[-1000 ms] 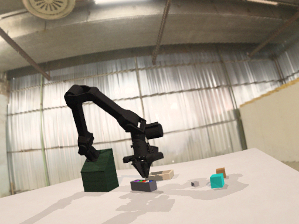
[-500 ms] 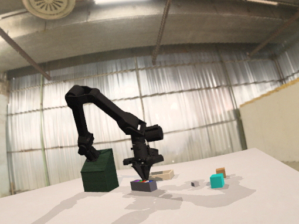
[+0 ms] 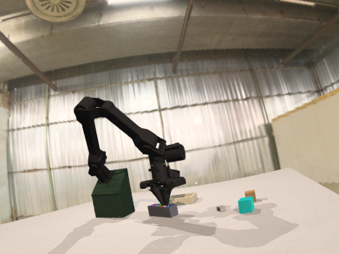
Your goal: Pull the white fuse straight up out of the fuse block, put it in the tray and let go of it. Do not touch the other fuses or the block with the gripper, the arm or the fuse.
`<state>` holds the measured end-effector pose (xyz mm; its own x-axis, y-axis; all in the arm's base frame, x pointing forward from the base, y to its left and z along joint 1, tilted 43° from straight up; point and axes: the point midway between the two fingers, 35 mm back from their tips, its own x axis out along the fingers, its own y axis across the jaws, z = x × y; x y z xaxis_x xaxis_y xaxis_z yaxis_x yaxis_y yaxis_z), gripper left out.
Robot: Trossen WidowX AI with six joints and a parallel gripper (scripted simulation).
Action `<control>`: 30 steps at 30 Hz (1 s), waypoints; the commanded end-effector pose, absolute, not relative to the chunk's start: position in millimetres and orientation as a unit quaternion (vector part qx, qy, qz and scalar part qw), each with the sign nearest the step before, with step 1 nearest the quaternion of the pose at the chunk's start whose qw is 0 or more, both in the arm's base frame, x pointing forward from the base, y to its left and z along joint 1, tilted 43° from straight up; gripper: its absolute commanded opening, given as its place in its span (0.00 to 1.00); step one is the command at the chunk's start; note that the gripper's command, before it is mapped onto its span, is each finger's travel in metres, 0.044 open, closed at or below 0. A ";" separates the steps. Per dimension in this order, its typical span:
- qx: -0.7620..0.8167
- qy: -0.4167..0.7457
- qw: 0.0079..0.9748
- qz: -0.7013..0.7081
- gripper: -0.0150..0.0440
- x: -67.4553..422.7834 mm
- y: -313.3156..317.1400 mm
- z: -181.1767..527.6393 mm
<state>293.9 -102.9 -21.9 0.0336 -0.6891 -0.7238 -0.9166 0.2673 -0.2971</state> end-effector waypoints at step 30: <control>-0.589 0.682 0.411 0.139 0.25 293.8 -102.9 -22.3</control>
<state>293.0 -104.0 -23.7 0.0308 -0.6893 -0.7239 -0.9187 0.2657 -0.2922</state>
